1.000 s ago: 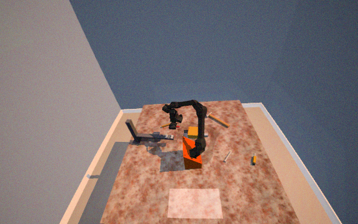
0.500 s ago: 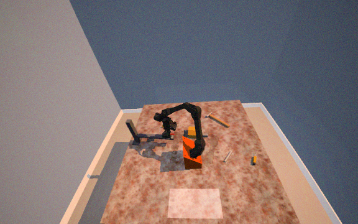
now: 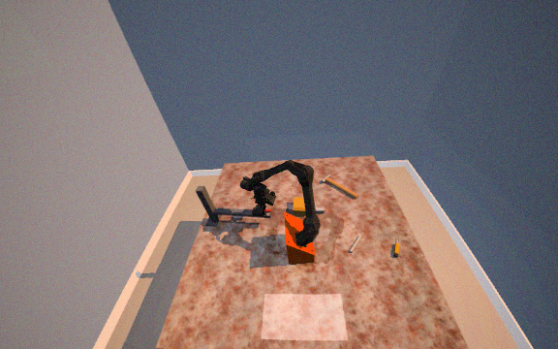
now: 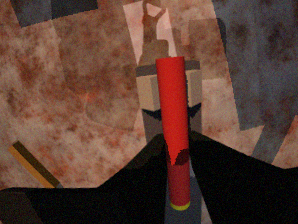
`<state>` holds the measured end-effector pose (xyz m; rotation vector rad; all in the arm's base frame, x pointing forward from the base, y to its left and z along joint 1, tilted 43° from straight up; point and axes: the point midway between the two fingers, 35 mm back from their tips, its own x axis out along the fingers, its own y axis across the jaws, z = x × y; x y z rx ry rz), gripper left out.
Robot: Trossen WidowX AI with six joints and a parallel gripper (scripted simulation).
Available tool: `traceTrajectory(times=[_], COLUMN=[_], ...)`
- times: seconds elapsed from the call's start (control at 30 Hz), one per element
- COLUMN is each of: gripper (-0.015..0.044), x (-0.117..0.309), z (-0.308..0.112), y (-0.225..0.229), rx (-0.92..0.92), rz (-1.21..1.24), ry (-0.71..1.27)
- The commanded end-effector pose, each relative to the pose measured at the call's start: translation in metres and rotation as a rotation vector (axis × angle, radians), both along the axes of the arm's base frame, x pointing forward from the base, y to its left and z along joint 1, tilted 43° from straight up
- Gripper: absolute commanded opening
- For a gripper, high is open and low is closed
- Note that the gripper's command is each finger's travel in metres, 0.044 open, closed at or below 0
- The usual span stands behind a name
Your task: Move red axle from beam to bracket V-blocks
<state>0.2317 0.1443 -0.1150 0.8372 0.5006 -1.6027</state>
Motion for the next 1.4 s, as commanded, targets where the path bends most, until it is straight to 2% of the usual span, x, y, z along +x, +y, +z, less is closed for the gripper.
traceTrajectory(times=[0.0,0.07,0.63,0.9,1.37], gripper=[0.0000,0.0000,0.0440,0.0440,0.0440], x=[-0.001,-0.001,0.000,0.000,0.000], z=[-0.004,-0.005,0.001,0.016,0.011], y=[-0.005,-0.005,0.001,0.014,0.009], rx=[-0.004,-0.004,-0.004,-0.003,-0.006], rz=[0.003,0.003,0.002,0.003,0.009], ry=[0.001,0.001,0.001,0.002,0.003])
